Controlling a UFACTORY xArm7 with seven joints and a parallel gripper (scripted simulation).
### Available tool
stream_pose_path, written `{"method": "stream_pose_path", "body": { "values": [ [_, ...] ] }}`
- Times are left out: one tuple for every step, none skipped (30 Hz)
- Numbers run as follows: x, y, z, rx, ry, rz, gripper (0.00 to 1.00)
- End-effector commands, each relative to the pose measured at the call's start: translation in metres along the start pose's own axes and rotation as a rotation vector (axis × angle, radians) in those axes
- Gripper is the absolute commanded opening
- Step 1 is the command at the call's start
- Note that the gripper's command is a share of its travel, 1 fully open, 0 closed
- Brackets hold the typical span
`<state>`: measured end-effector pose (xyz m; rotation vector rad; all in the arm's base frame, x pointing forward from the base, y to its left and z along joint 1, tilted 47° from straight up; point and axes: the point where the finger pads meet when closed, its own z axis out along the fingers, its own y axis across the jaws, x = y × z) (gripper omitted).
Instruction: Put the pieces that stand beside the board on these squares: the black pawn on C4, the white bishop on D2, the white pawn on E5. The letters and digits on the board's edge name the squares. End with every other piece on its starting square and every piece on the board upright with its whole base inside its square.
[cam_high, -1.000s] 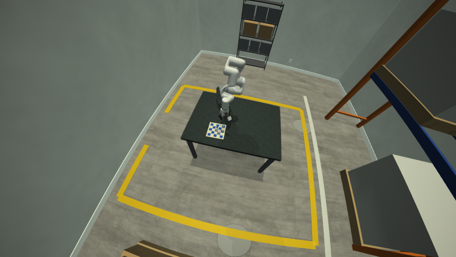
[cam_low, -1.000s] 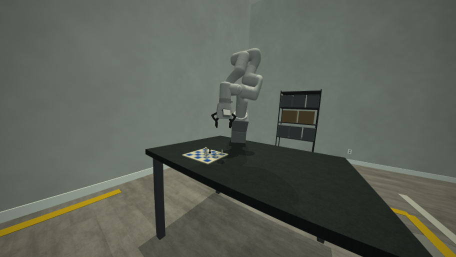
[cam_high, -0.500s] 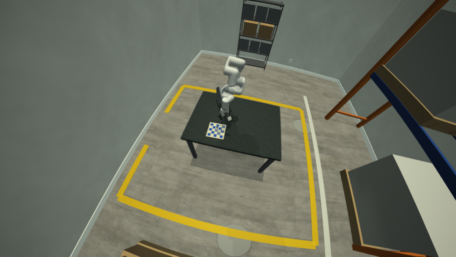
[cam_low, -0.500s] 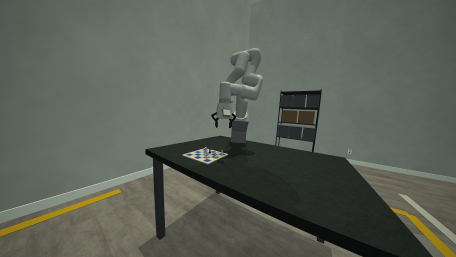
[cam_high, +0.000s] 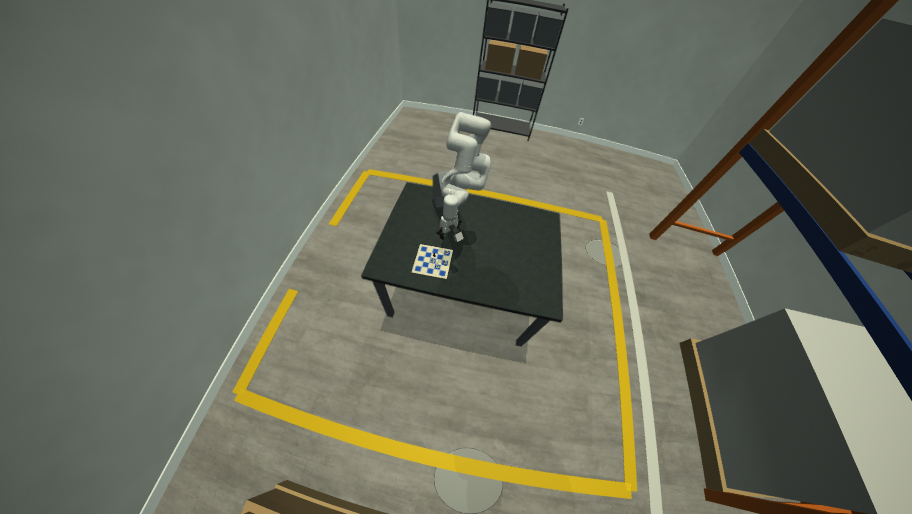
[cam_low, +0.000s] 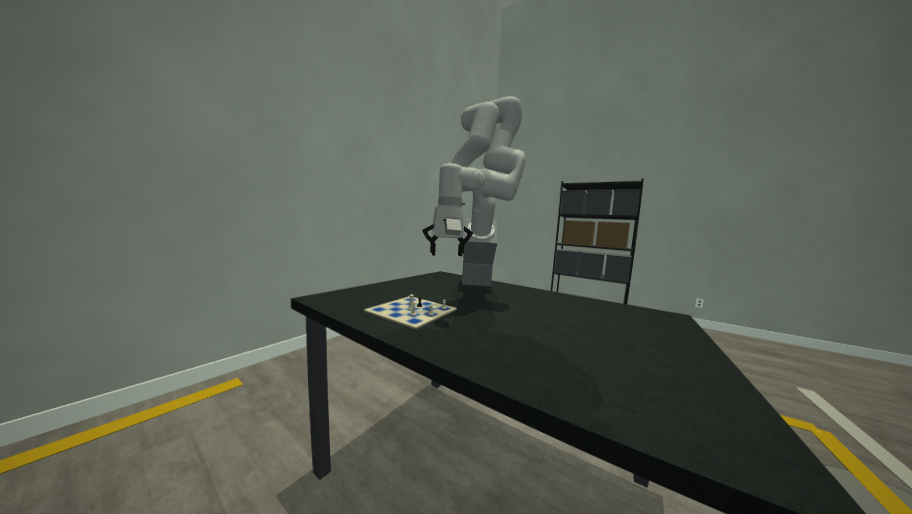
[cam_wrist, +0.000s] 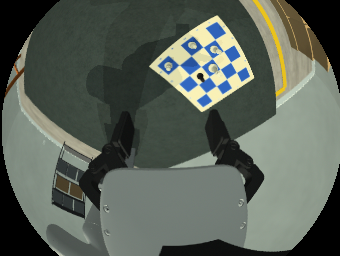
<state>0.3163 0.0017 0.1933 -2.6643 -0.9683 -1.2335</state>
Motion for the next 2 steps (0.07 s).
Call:
{"method": "stream_pose_path", "body": {
  "values": [
    [0.0007,0.0009,-0.0005,-0.002,0.001,0.0,1.0],
    [0.0007,0.0009,-0.0005,-0.002,0.001,0.0,1.0]
  ]
}}
